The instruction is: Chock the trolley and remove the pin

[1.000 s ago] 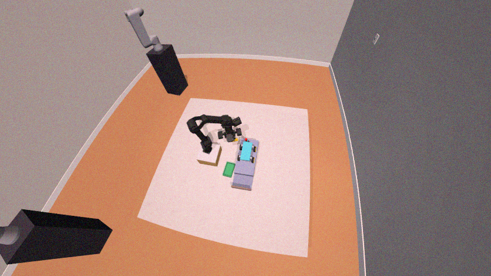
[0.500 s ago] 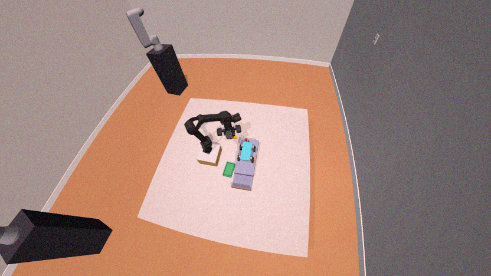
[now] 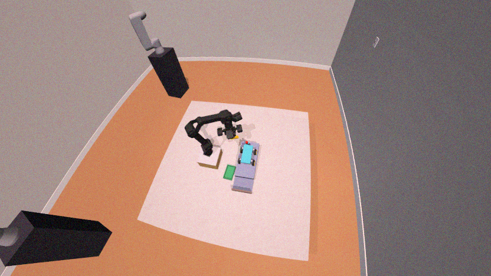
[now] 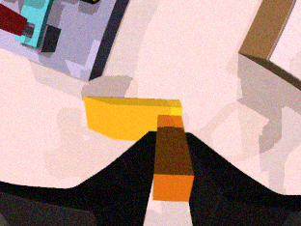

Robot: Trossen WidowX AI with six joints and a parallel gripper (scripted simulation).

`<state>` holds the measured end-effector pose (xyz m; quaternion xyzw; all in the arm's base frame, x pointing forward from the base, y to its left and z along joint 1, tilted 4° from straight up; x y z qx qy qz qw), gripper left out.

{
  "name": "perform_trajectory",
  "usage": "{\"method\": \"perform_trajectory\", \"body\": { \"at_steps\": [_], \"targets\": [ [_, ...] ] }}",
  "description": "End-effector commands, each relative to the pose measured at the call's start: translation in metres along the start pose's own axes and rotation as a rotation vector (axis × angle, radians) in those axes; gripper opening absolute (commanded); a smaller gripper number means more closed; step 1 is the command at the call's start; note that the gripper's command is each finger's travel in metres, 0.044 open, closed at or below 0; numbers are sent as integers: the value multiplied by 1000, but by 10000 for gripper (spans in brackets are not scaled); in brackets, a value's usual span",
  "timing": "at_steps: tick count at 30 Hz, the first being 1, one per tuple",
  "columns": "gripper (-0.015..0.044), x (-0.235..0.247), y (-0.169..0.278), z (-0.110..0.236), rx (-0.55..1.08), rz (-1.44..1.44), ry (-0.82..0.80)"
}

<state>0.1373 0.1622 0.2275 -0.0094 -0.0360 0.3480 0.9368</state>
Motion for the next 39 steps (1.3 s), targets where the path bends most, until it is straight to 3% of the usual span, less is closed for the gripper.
{"method": "perform_trajectory", "body": {
  "at_steps": [1,39],
  "targets": [
    [0,0,0,5,-3,-5,-5],
    [0,1,-1,6,0,1189,-1]
  ]
}}
Point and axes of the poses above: the point midway between the two fingers, 35 mm back from their tips, its own z axis back along the fingers, its own x axis across the jaws, y = z × x, the point moved 10 cm from there along z, back along the fingers, and after that the axes turned 11 degrees about z, right-handed, at the moved point
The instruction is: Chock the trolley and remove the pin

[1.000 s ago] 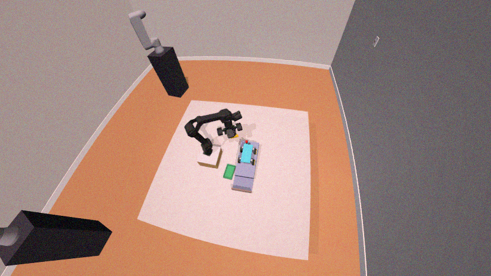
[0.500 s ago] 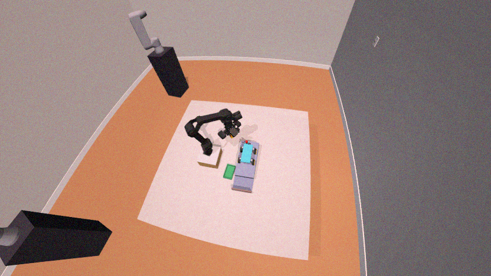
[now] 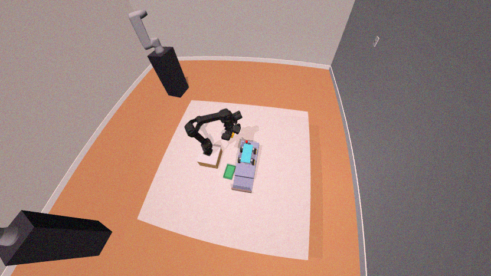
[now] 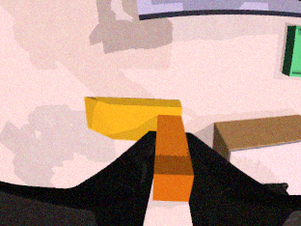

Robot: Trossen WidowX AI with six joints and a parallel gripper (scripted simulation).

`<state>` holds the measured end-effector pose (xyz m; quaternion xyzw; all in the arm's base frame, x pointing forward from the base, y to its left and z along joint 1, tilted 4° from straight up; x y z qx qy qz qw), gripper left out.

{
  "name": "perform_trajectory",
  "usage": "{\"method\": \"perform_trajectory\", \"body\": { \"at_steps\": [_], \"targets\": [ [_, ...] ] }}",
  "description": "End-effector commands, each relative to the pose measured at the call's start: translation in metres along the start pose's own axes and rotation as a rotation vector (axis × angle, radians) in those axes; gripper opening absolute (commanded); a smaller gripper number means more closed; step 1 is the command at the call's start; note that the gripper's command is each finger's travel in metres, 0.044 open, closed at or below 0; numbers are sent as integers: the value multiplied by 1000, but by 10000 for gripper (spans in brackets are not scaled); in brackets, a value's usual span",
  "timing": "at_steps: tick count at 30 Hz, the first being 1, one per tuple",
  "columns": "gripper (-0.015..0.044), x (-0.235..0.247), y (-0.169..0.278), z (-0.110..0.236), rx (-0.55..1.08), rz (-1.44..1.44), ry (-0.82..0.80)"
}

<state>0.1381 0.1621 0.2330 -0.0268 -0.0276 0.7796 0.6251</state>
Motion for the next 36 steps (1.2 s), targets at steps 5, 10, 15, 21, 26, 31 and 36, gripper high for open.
{"method": "perform_trajectory", "body": {
  "at_steps": [5,10,15,21,26,31,36],
  "targets": [
    [0,0,0,0,2,132,0],
    [0,-2,-1,0,2,132,1],
    [0,-18,-5,-1,2,132,2],
    [0,-37,-10,-3,1,132,5],
    [0,-53,-14,-4,0,132,7],
    [0,-69,-18,-5,0,133,8],
    [0,-85,-22,-5,0,133,10]
  ]
}}
Point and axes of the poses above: the point midway between the two fingers, 35 mm back from their tips, its own z axis back along the fingers, its own x axis across the jaws, y = z × x, the point moved 10 cm from there along z, back along the fingers, and after that the axes turned 11 degrees about z, right-handed, at the moved point
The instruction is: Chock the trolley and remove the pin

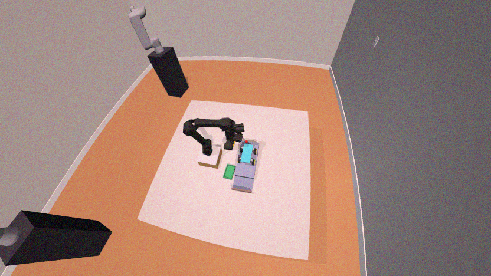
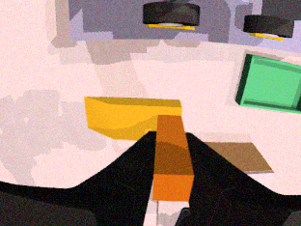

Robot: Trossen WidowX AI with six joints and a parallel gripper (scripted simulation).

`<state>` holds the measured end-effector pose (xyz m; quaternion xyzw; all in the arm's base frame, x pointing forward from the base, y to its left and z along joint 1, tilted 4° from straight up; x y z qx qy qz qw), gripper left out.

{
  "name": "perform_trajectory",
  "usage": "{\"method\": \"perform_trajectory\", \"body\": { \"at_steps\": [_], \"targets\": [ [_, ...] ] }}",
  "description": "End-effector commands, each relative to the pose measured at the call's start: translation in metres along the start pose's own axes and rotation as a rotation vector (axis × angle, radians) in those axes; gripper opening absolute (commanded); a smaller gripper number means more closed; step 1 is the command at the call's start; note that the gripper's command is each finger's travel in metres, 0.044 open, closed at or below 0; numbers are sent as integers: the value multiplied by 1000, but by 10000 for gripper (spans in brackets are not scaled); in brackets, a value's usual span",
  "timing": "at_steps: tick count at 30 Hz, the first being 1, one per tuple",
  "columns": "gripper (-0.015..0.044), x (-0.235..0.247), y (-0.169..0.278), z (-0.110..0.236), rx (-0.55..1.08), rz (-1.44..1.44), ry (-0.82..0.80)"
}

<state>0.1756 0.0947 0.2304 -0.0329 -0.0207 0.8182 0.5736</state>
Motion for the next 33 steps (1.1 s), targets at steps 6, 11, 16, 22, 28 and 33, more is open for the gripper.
{"method": "perform_trajectory", "body": {
  "at_steps": [6,11,16,22,28,33],
  "targets": [
    [0,-31,0,-2,-3,4,0],
    [0,-47,-1,-3,-3,4,2],
    [0,-63,-1,-4,-4,4,4],
    [0,-83,-1,-5,-3,4,6],
    [0,-103,0,-5,-3,4,8],
    [0,-120,0,-6,-3,4,10]
  ]
}}
Point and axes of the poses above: the point midway between the two fingers, 35 mm back from their tips, its own z axis back along the fingers, its own x axis across the jaws, y = z × x, the point moved 10 cm from there along z, back along the fingers, and after that the axes turned 11 degrees about z, right-handed, at the moved point
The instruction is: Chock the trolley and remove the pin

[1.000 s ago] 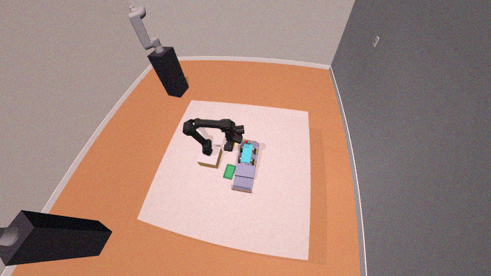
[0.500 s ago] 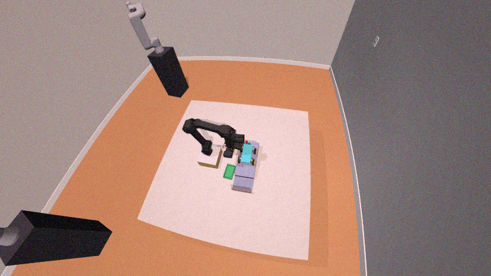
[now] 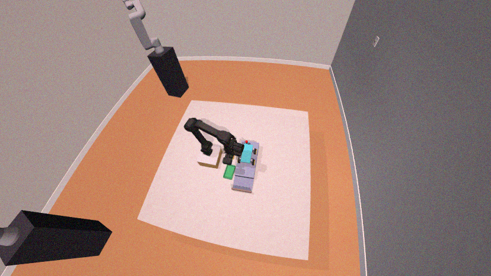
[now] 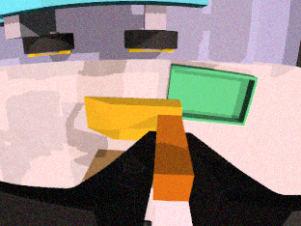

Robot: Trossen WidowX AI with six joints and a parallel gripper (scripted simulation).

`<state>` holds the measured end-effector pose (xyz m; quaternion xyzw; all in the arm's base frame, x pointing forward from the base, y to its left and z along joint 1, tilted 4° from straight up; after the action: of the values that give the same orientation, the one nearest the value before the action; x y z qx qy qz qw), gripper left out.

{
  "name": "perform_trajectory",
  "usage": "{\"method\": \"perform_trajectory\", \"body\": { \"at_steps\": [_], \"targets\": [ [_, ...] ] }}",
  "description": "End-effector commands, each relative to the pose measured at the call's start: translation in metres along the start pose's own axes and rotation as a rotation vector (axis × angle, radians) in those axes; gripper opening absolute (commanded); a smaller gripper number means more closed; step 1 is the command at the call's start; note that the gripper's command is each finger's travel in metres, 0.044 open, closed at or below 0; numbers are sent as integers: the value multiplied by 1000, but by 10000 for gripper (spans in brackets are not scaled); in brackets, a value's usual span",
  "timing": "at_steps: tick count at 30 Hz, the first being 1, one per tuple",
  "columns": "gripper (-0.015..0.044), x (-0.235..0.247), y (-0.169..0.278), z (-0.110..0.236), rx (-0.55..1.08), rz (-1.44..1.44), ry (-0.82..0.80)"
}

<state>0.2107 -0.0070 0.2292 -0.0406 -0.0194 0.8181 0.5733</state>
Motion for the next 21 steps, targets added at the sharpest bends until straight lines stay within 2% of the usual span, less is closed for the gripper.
{"method": "perform_trajectory", "body": {
  "at_steps": [1,21],
  "targets": [
    [0,-16,-1,-2,4,3,-3],
    [0,-91,-2,-9,4,4,5]
  ]
}}
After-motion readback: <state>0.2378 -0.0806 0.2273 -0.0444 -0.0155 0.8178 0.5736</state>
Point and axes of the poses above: the point midway between the two fingers, 35 mm back from their tips, its own z axis back along the fingers, its own x axis across the jaws, y = z × x, the point moved 10 cm from there along z, back along the fingers, and after that the axes turned 11 degrees about z, right-handed, at the moved point
